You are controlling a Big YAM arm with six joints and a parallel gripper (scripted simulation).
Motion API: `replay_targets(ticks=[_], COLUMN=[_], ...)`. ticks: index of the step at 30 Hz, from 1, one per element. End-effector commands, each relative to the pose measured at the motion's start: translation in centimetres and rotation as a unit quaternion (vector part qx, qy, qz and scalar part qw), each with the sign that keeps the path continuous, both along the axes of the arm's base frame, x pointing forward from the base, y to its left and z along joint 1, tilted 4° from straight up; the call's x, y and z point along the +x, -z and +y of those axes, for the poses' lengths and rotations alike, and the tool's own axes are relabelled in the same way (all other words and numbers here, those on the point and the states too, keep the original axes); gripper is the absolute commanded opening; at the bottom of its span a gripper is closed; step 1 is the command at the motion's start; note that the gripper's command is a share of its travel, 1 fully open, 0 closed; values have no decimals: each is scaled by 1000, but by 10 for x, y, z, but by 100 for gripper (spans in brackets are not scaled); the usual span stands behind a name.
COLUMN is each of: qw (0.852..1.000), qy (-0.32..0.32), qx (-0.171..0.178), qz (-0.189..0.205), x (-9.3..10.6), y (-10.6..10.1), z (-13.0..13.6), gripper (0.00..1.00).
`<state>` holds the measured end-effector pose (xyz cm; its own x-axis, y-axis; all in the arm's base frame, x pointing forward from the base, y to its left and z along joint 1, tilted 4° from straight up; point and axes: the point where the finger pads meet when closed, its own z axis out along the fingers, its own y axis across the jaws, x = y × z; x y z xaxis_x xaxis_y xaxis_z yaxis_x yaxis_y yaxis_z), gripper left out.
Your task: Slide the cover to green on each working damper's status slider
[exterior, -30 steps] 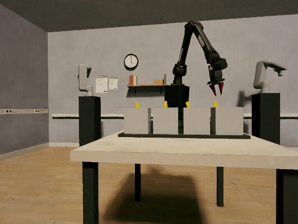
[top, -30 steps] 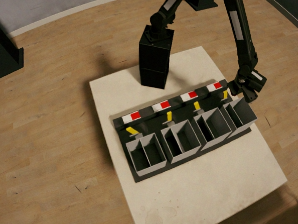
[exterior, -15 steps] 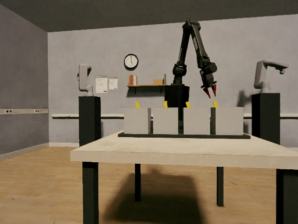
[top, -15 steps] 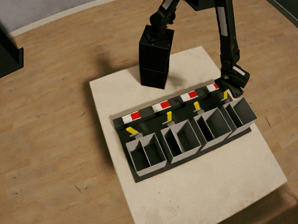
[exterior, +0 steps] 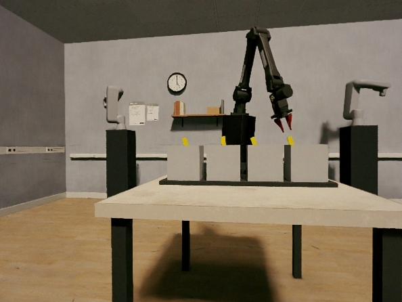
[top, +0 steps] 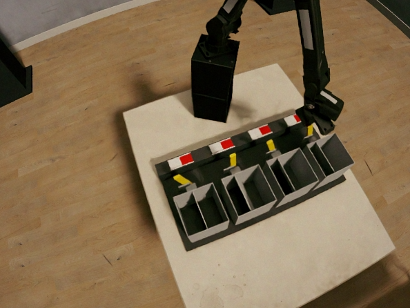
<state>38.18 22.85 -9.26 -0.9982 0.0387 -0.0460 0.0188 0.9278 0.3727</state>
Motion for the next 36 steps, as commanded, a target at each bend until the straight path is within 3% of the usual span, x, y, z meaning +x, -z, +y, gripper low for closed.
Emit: replay_targets(ticks=[1,10,36], qw=[1000,1000,1000], qy=[-6,1,-2], qx=[5,9,6], qz=[-8,-16,-11], x=[7,17,13], y=[2,-1,48], z=[7,13,31], gripper=[36,36,36])
